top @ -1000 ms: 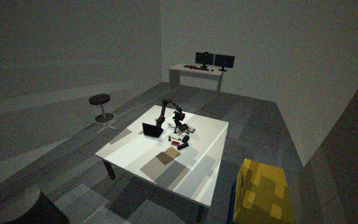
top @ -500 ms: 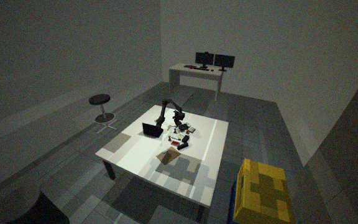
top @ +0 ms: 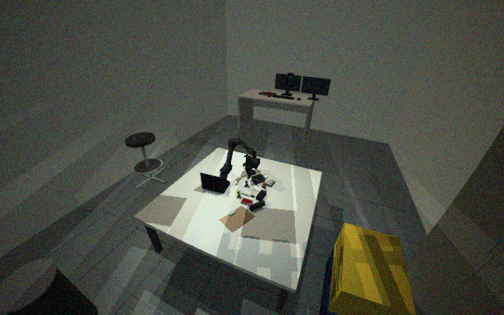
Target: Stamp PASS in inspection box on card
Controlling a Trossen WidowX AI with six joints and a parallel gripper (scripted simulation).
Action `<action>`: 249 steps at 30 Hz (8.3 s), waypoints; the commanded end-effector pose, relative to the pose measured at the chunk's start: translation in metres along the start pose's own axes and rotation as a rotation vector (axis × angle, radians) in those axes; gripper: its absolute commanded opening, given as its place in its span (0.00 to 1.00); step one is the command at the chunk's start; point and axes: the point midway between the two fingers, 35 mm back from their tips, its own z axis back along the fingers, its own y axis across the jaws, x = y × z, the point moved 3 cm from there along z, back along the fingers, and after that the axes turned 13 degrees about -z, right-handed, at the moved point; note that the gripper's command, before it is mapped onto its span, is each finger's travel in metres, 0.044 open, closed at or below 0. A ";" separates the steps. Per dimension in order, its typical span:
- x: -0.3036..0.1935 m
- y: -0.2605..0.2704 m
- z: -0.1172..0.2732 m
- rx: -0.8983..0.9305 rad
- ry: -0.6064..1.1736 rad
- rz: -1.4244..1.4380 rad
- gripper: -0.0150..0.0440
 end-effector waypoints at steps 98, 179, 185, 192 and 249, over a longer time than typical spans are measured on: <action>-0.053 -0.257 -0.019 -0.018 0.000 0.009 0.25; -0.054 -0.256 -0.053 -0.017 -0.002 0.015 0.25; -0.054 -0.256 -0.053 -0.017 -0.002 0.015 0.25; -0.054 -0.256 -0.053 -0.017 -0.002 0.015 0.25; -0.054 -0.256 -0.051 -0.017 -0.002 0.015 0.25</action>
